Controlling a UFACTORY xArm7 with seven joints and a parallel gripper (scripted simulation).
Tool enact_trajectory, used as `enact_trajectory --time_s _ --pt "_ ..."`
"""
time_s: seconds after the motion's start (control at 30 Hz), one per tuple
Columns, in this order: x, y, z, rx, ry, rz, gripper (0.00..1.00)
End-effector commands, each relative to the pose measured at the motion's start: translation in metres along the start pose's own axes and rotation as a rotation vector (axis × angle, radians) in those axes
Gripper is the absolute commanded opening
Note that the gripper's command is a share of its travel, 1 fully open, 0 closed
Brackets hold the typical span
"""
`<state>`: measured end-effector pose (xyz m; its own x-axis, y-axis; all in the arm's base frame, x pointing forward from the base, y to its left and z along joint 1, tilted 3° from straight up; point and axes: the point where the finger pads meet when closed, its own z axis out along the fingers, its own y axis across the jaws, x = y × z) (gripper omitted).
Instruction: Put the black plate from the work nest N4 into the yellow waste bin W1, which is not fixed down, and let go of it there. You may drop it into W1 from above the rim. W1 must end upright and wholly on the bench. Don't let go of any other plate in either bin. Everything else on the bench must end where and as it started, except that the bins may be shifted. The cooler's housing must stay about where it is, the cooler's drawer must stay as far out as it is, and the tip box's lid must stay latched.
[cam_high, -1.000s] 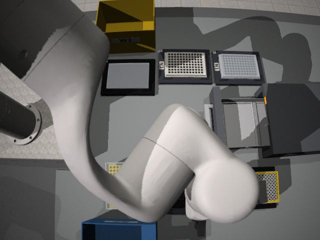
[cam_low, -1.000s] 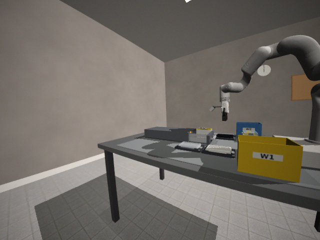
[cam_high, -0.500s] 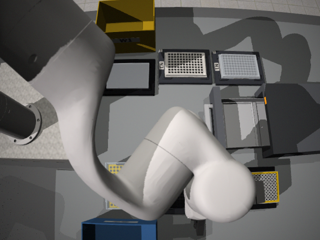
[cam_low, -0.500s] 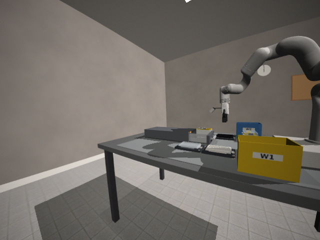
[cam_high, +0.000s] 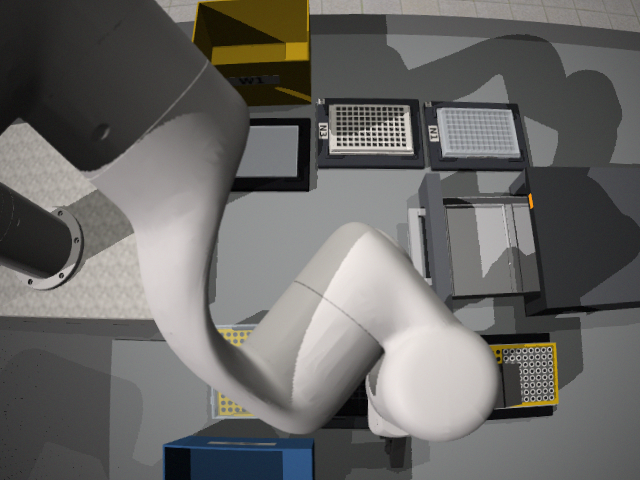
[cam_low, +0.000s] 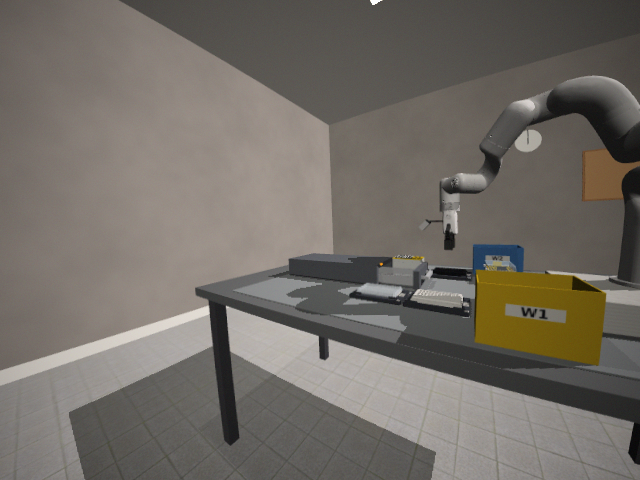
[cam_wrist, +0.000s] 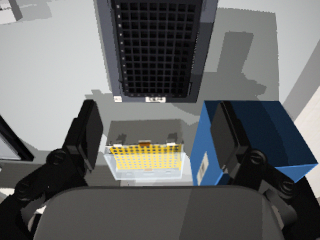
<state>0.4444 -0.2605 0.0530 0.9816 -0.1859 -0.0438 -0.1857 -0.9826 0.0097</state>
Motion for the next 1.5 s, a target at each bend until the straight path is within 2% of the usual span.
enact_trajectory --time_s 0.0,1.47 --pt "0.002 0.001 0.006 -0.001 0.005 0.000 1.00" --pt "0.002 0.001 0.069 -0.001 0.005 0.000 1.00"
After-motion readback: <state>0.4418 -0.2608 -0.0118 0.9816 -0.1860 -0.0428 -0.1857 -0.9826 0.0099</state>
